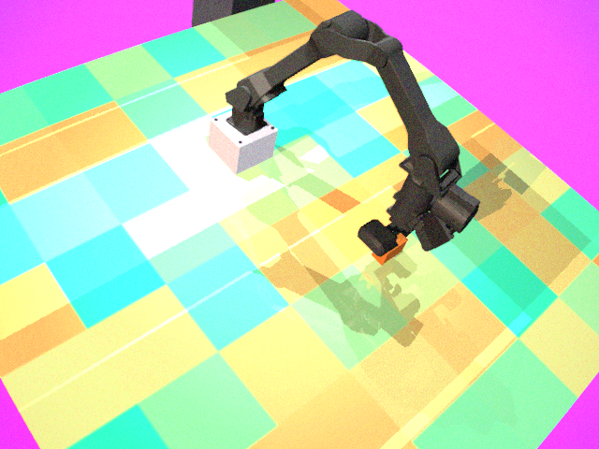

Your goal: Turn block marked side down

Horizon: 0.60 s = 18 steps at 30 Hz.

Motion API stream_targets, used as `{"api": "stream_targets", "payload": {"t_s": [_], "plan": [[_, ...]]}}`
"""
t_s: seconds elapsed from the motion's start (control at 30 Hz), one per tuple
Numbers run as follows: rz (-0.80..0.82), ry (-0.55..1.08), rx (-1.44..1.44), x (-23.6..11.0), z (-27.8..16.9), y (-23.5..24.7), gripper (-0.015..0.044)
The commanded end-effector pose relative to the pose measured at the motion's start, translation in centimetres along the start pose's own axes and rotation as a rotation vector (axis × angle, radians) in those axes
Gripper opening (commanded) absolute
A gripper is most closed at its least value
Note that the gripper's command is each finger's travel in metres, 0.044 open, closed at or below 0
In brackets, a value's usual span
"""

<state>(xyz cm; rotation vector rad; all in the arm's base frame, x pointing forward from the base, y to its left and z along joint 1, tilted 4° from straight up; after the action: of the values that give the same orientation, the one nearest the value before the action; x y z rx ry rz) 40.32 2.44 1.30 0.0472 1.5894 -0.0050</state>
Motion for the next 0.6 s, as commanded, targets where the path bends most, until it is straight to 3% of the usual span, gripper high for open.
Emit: {"api": "stream_targets", "payload": {"t_s": [0.0,0.57], "plan": [[-0.001,-0.020,-0.002,-0.1,0.1,0.0,0.0000],[-0.019,-0.267,-0.007,1.2,-0.1,0.1,0.0000]]}}
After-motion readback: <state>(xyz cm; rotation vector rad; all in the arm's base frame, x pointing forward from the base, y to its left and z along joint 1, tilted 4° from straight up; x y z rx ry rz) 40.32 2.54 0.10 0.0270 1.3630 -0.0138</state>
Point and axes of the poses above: the point midway between the two fingers, 35 mm back from their tips, its own x axis out along the fingers, its own y axis across the jaws, z = x × y, the point moved 2 cm from there along -x, back along the fingers, and after that the axes turned 3 degrees about -x, right-handed, at the moved point
